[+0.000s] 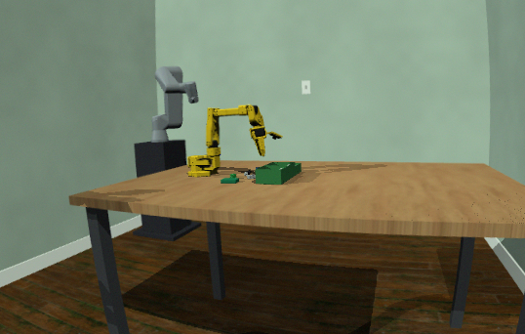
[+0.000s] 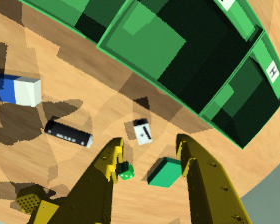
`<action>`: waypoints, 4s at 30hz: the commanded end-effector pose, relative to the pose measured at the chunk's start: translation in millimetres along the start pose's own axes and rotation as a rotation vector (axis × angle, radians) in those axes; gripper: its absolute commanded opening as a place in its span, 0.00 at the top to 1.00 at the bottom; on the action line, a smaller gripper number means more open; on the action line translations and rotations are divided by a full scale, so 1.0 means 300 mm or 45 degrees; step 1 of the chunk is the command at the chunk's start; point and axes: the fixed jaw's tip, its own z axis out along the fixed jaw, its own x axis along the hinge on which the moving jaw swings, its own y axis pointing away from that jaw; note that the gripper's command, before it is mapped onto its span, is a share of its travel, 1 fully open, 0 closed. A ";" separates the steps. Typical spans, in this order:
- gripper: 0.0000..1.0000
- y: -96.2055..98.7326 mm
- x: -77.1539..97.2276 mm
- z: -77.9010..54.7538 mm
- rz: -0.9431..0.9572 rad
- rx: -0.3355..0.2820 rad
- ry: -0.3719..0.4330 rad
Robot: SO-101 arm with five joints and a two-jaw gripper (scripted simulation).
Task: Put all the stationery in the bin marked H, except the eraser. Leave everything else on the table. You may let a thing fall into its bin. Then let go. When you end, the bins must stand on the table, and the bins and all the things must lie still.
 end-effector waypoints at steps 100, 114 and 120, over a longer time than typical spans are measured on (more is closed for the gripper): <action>0.99 -0.013 0.176 0.214 -0.260 -0.091 0.109; 1.00 -0.013 0.176 0.214 -0.260 -0.091 0.109; 1.00 -0.013 0.176 0.214 -0.260 -0.091 0.109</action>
